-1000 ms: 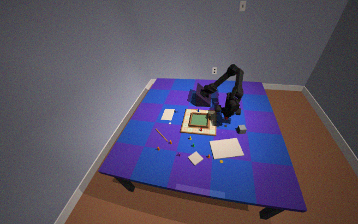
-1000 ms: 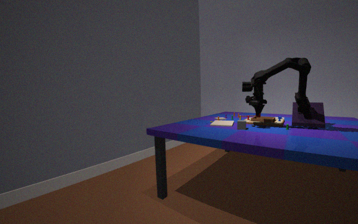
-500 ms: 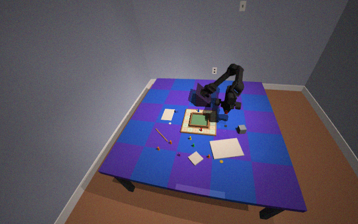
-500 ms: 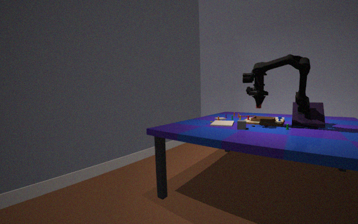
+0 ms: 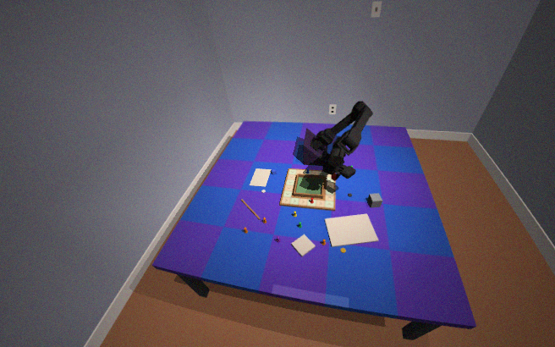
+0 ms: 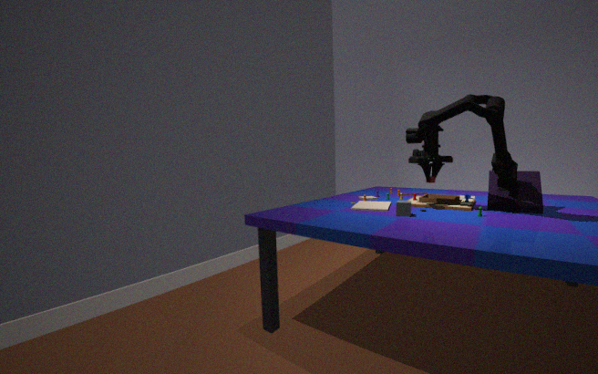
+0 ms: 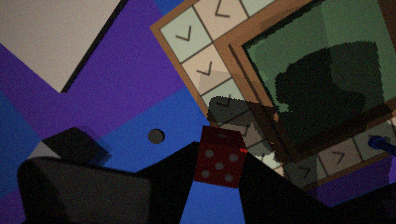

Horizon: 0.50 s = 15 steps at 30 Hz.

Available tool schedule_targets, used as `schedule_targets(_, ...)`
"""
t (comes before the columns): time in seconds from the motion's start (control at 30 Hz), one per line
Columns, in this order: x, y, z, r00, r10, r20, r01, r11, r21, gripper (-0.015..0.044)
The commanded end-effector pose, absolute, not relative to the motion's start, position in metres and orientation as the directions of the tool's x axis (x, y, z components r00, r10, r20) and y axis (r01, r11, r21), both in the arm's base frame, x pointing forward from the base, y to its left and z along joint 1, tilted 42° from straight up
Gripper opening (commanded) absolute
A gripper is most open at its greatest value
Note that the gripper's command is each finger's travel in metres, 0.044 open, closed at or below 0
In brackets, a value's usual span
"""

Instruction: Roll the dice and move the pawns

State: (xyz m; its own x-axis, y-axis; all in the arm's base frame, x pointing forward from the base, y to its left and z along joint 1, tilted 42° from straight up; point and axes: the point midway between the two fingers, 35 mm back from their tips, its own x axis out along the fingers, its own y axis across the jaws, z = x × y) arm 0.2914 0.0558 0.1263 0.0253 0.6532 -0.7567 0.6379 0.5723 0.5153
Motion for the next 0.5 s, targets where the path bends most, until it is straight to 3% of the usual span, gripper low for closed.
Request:
schedule_targets(0.0, 0.292, 0.044, 0.111, 0.023, 0.649, -0.76, 0.726, 0.512, 0.459, 0.0)
schedule_targets(0.47, 0.286, 0.0, 0.054, 0.02, 0.653, -0.757, 0.958, 0.204, 0.201, 0.0)
